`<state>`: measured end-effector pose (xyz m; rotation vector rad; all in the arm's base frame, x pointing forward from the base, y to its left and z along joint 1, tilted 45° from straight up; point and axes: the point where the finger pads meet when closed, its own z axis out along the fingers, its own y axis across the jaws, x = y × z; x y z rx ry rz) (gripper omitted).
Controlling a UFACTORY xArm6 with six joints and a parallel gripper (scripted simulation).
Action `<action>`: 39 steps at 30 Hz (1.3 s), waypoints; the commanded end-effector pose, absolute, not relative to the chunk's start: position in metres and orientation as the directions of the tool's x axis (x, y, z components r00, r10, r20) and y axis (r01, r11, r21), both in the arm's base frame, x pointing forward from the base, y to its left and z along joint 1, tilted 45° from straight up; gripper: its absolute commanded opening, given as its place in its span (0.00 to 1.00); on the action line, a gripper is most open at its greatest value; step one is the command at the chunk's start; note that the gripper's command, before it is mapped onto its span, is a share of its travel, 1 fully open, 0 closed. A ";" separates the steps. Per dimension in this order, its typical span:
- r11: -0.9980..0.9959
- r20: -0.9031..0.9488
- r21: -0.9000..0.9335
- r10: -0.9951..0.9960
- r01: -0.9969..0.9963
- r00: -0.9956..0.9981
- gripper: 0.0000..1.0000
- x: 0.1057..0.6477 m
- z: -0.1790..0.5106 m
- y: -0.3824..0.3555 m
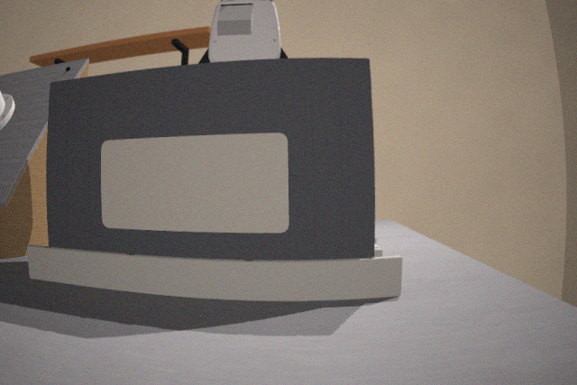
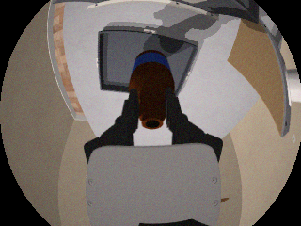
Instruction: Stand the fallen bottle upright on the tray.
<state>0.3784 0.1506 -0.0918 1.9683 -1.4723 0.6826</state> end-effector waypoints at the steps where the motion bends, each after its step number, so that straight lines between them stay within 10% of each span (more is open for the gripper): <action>1: -0.252 0.690 0.176 -0.657 -0.952 0.302 0.00 0.379 -0.091 0.152; 39: -0.370 0.646 0.300 -0.599 -0.879 0.473 0.00 0.379 -0.091 0.152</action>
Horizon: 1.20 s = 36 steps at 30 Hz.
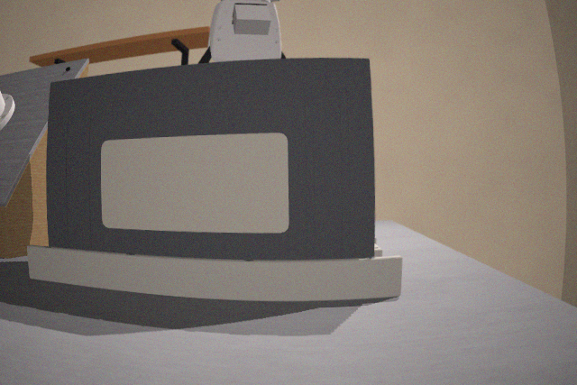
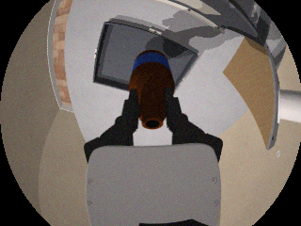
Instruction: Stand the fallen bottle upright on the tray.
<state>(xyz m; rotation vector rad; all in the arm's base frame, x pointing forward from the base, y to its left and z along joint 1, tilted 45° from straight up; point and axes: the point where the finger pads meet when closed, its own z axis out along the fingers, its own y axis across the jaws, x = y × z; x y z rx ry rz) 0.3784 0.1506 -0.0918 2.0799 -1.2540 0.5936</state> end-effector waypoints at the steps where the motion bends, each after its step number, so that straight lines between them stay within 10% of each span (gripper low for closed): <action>1: -0.378 0.642 0.309 -0.594 -0.873 0.484 0.00 0.379 -0.091 0.152; 36: -0.486 0.570 0.428 -0.510 -0.762 0.645 0.00 0.379 -0.091 0.152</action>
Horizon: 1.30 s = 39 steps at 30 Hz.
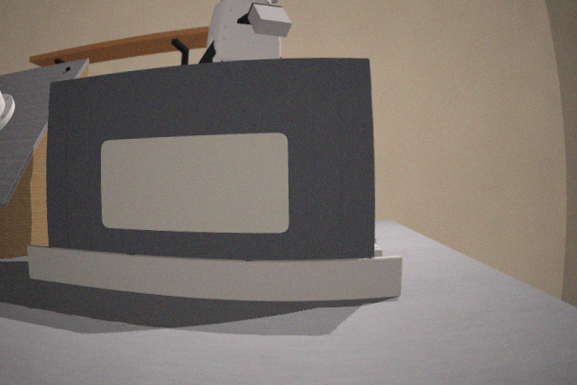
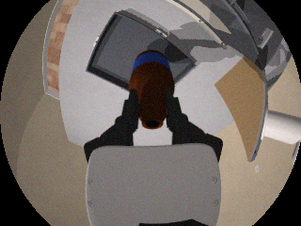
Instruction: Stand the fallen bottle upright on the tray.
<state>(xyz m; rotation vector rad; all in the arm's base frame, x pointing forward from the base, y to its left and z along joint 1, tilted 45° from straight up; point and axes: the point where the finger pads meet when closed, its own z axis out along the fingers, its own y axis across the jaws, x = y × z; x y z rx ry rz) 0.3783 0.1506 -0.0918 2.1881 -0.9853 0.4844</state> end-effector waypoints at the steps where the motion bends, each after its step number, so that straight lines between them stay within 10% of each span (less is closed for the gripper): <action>1: -0.487 0.568 0.430 -0.508 -0.760 0.647 0.00 0.379 -0.091 0.152; 39: -0.600 0.441 0.560 -0.368 -0.571 0.819 0.00 0.379 -0.091 0.152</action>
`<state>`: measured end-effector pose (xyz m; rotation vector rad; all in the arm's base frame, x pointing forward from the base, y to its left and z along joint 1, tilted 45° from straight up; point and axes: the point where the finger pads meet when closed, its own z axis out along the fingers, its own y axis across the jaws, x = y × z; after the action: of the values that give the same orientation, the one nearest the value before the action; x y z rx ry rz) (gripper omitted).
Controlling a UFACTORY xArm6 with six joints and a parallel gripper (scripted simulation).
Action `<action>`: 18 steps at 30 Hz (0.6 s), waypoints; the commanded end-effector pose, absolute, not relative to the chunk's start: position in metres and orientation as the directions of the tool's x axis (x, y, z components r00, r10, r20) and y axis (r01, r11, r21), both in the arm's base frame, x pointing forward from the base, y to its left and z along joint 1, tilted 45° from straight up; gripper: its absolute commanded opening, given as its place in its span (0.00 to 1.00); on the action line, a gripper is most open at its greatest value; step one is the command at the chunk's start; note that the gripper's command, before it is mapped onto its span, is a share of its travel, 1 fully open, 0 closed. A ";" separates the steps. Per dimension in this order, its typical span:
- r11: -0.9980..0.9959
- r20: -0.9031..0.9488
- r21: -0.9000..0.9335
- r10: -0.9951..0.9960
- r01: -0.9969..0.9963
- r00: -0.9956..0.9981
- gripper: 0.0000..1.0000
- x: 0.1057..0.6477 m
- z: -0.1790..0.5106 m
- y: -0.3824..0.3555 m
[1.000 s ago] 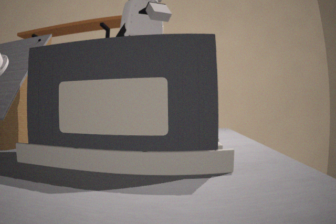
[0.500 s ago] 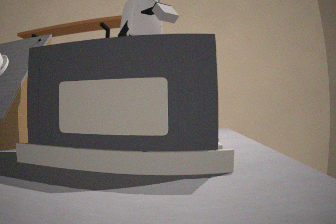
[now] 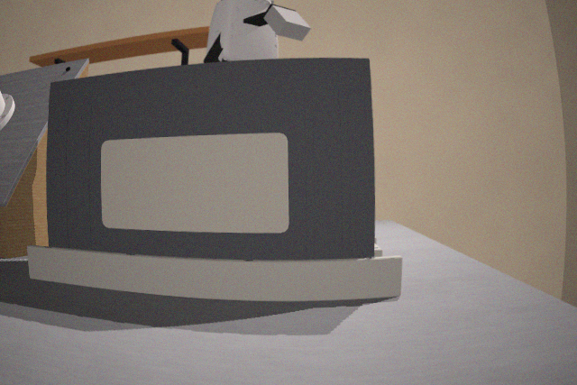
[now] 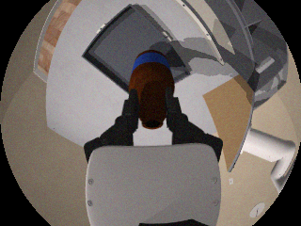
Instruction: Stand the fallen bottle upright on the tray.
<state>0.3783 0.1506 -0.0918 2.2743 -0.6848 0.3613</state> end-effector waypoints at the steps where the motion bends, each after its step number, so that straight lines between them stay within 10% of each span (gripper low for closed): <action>1: -0.600 0.441 0.560 -0.368 -0.571 0.819 0.00 0.379 -0.091 0.152; 18: -0.599 0.465 0.562 -0.342 -0.571 0.817 0.00 0.379 -0.091 0.152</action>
<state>0.3780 0.1505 -0.0918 2.2665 -0.6741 0.3822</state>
